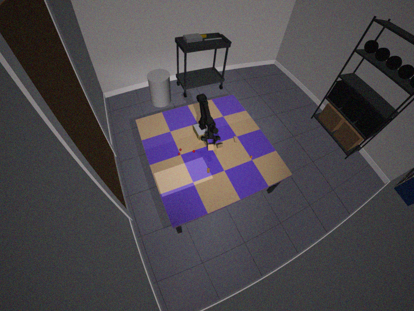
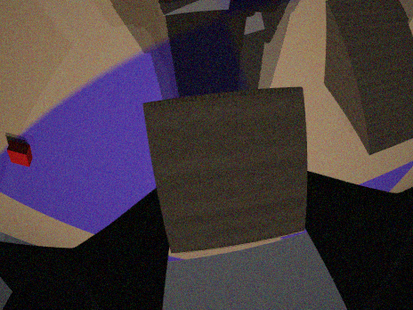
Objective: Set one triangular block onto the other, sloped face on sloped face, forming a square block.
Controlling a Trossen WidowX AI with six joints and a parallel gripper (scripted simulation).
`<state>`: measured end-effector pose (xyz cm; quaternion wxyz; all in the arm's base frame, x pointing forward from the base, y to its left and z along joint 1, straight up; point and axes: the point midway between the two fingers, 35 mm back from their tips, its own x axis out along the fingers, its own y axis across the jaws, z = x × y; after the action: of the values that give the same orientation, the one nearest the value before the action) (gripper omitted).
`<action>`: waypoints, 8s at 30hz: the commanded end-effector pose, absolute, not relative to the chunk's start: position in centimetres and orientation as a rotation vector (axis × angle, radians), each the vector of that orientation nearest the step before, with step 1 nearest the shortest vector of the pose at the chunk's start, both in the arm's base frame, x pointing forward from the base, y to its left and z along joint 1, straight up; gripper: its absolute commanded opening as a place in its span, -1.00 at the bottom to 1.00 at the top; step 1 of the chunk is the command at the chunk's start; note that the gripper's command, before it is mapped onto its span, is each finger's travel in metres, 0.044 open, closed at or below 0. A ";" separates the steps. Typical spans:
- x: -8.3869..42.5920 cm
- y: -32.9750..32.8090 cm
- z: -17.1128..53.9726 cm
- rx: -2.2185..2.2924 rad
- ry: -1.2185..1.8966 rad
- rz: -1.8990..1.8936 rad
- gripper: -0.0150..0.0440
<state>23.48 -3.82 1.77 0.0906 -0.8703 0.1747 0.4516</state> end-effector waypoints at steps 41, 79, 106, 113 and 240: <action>22.7 -3.9 7.0 -1.983 0.815 1.061 -0.49; 23.1 -4.2 7.1 -0.775 1.227 0.444 -0.49; 23.4 -4.4 7.3 0.066 1.379 -0.084 -0.49; 23.4 -4.2 7.4 0.086 1.382 -0.098 -0.49; 22.5 6.9 0.7 0.093 1.385 -0.081 -0.49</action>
<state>22.60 6.90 1.11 0.7703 0.0440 0.6350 -0.0393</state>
